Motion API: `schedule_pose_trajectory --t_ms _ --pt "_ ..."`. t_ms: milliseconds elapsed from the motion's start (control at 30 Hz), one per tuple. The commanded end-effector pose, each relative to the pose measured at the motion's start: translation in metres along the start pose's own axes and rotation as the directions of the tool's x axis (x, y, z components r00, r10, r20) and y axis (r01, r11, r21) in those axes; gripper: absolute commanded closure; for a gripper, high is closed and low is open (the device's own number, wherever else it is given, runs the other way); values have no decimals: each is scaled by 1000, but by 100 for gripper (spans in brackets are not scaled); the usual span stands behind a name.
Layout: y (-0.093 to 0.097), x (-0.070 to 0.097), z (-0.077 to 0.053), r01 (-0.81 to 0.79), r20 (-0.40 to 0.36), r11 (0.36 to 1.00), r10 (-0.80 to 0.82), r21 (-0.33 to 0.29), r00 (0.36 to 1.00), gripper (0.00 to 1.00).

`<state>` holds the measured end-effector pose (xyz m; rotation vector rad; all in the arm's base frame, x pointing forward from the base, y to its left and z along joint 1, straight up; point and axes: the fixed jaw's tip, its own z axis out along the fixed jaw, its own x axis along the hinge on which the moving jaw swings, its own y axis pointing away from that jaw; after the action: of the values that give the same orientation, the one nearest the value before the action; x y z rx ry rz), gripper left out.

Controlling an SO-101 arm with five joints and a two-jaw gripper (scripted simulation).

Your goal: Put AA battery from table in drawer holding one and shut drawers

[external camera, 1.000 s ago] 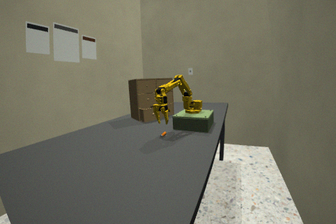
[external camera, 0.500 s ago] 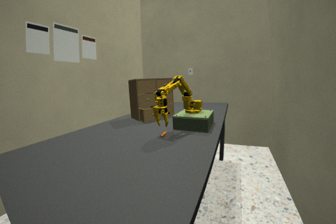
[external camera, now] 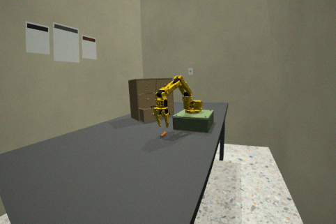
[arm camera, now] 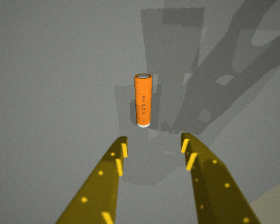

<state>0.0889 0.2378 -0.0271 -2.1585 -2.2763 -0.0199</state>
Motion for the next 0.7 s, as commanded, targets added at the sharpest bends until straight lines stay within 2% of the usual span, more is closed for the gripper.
schedule_pose_trajectory --t_ms 0,667 --pt "-4 -2 5 12 12 1000 -12 6 1000 79" --pt "-5 -3 7 12 12 1000 -12 6 1000 79"
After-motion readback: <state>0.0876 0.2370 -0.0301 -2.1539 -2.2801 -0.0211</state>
